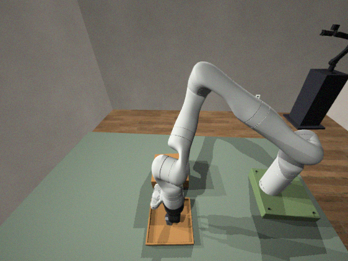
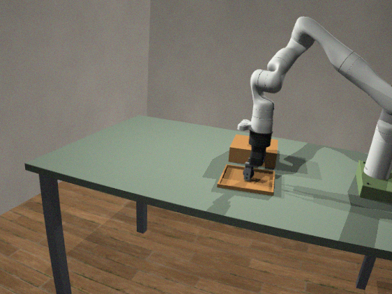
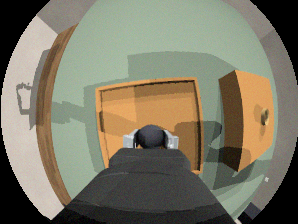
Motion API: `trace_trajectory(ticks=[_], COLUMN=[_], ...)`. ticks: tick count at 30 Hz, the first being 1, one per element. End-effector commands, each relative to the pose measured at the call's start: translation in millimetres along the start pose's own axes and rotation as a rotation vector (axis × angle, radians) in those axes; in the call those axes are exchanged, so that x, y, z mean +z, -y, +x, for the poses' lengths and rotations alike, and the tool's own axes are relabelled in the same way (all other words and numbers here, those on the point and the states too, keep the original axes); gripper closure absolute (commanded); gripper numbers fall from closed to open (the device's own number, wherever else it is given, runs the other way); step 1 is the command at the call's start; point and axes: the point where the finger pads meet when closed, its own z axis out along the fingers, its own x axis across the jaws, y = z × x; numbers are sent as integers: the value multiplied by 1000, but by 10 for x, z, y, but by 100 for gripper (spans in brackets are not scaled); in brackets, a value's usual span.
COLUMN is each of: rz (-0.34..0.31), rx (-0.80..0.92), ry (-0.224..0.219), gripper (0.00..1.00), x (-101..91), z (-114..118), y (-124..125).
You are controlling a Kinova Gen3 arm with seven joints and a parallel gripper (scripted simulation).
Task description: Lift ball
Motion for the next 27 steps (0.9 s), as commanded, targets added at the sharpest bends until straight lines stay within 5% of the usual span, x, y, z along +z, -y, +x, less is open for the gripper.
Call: trace_trajectory(ticks=[1,12,20,27], rz=[2,2,2,2], rx=[0,0,0,0], ry=[0,0,0,0], gripper=[100,100,100,100], x=[-8,-11,-484,-506], z=[0,0,0,0], y=[6,6,5,3])
